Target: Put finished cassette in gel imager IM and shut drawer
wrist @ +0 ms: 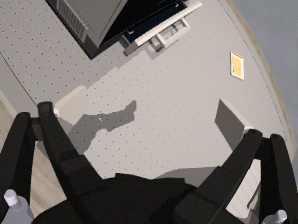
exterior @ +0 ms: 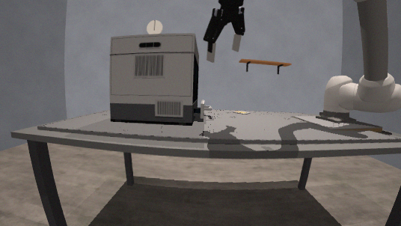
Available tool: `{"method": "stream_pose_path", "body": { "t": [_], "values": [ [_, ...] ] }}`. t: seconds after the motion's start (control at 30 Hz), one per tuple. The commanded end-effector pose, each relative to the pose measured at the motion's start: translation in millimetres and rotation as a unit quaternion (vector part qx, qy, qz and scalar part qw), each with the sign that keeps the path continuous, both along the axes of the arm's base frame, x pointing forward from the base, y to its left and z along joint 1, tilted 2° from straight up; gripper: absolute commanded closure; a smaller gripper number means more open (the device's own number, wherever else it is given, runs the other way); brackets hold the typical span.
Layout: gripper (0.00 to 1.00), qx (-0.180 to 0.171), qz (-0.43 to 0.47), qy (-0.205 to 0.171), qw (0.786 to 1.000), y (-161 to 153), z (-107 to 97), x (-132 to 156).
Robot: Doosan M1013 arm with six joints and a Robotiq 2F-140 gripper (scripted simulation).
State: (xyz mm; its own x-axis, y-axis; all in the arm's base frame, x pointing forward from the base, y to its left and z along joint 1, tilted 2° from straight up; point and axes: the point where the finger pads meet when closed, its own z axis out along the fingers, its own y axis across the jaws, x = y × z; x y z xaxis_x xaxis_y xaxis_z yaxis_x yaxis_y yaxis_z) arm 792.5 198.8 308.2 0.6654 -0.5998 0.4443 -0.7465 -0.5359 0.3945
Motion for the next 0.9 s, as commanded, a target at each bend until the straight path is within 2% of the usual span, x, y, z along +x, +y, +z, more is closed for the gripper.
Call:
{"method": "stream_pose_path", "body": {
  "t": [0.0, 0.3, 0.37, 0.47, 0.53, 0.87],
  "values": [
    [0.0, 0.022, 0.042, 0.027, 0.999, 3, -5, -15],
    [0.0, 0.082, 0.161, 0.093, 0.979, 13, -20, -56],
    [0.0, 0.082, 0.161, 0.093, 0.979, 13, -20, -56],
    [0.0, 0.101, 0.202, 0.112, 0.968, 17, -25, -70],
    [0.0, 0.101, 0.202, 0.112, 0.968, 19, -28, -79],
    [0.0, 0.15, 0.309, 0.15, 0.927, 30, -43, -125]
  ]
}}
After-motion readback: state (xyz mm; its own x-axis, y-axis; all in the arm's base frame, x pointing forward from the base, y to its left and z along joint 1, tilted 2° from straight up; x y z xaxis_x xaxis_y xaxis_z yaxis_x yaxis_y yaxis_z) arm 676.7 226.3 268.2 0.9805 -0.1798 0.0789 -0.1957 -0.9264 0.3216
